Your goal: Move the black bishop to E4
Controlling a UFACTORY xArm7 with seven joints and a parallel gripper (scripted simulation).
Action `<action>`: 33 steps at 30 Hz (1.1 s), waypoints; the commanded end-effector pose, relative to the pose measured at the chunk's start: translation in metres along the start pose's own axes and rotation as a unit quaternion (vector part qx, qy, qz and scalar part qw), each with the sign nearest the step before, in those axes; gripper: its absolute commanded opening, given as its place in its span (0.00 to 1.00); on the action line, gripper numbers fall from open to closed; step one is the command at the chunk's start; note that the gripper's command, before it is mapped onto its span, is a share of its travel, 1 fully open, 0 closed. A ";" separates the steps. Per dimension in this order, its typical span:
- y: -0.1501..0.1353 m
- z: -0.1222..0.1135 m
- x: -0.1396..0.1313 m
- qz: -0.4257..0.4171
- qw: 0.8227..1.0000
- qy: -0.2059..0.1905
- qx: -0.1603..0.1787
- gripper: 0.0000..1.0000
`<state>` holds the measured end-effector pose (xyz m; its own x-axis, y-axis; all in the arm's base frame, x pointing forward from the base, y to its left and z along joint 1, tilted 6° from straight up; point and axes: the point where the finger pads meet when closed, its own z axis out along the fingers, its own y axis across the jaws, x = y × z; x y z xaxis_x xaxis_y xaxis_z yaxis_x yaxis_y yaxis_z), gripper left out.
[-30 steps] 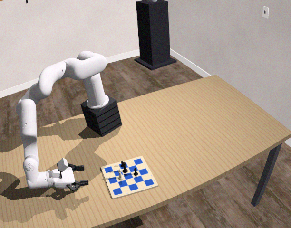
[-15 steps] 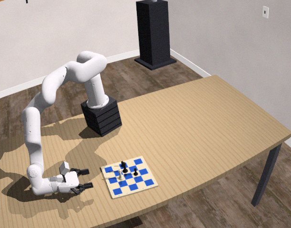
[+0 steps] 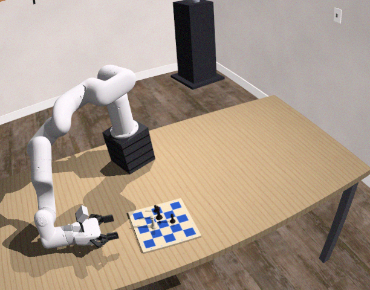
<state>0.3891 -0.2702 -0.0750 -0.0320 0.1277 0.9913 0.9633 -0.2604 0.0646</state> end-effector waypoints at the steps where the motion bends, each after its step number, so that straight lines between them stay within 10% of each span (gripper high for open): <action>1: 0.001 -0.001 0.001 -0.002 1.000 -0.001 0.000 1.00; 33: 0.001 -0.001 0.008 -0.002 1.000 -0.001 0.000 1.00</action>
<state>0.3889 -0.2697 -0.0735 -0.0315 0.1267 0.9914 0.9635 -0.2601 0.0639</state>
